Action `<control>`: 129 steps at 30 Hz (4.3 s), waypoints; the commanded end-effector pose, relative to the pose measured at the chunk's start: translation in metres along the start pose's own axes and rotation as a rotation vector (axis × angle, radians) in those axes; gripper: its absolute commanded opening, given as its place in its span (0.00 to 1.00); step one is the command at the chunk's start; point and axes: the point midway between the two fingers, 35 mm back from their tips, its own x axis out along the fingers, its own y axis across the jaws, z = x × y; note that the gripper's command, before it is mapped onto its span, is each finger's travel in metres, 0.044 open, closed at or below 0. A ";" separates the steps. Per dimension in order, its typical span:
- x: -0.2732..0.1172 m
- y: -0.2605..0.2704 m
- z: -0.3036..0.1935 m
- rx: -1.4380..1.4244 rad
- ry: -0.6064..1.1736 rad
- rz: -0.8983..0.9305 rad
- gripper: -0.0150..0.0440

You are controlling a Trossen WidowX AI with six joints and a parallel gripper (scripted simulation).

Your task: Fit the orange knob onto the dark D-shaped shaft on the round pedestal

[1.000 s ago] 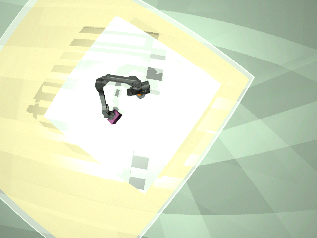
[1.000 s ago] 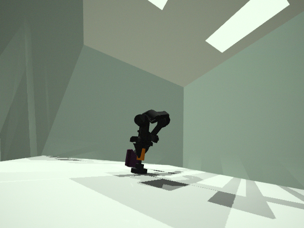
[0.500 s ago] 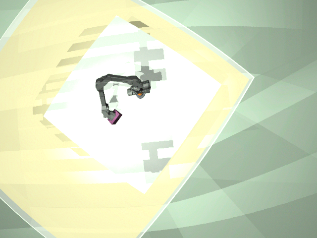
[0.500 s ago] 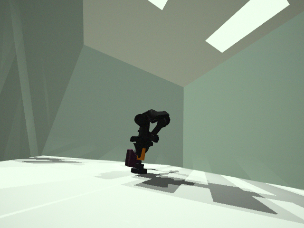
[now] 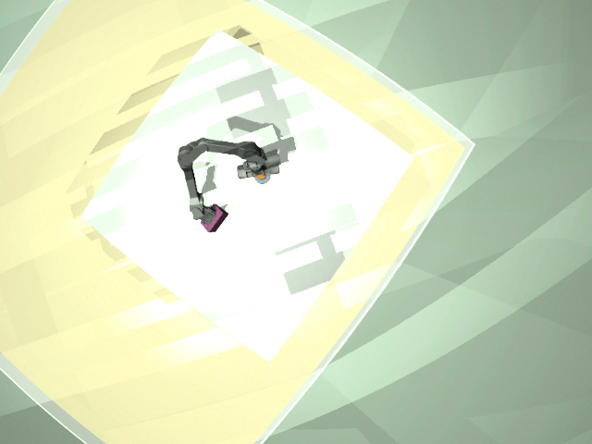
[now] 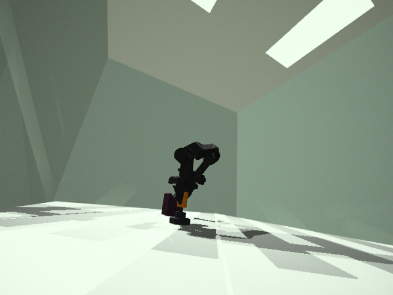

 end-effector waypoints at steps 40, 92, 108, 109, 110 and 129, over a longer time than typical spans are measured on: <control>0.000 -0.003 0.001 -0.051 -0.001 0.000 0.25; 0.003 0.000 0.001 -0.079 -0.001 0.000 0.25; -0.004 -0.002 0.000 -0.103 0.000 0.000 0.25; -0.003 -0.003 0.000 -0.104 0.000 0.000 0.25; -0.003 -0.004 0.000 -0.104 0.000 0.000 0.25; 0.002 -0.004 0.001 -0.104 -0.001 0.000 0.25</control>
